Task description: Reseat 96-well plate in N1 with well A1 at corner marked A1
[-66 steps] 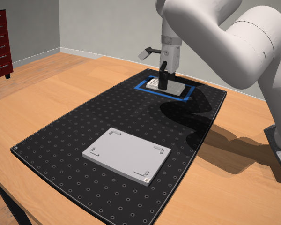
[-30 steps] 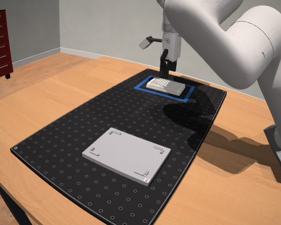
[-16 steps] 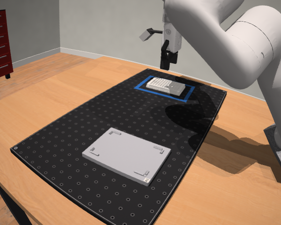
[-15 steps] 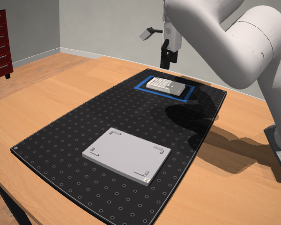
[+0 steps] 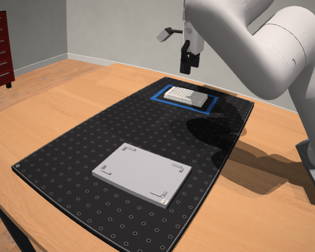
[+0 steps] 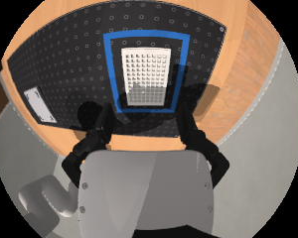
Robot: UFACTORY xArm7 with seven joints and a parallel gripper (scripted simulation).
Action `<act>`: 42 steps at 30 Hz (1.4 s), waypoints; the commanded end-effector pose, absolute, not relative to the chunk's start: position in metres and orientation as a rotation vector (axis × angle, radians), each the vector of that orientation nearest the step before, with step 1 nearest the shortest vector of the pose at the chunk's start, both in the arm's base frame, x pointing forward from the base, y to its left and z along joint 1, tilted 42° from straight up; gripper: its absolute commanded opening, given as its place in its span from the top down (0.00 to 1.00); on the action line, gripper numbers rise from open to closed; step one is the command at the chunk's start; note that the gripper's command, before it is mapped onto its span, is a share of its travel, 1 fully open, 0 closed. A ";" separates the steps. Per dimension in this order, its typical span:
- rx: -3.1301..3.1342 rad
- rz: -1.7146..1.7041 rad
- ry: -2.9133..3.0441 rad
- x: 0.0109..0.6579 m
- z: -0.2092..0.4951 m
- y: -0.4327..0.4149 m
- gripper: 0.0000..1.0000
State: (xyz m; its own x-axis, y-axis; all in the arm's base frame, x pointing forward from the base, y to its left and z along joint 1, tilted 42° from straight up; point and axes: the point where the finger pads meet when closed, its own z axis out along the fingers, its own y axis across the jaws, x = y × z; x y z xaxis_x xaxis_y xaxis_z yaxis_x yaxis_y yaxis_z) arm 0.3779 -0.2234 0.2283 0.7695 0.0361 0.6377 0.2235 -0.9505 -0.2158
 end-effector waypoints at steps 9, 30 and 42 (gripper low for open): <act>-2.676 -0.943 -0.109 0.377 0.229 -0.225 0.00; -2.482 -0.749 0.614 0.377 0.230 -0.225 0.00; -2.253 -0.591 1.068 0.377 0.230 -0.225 0.00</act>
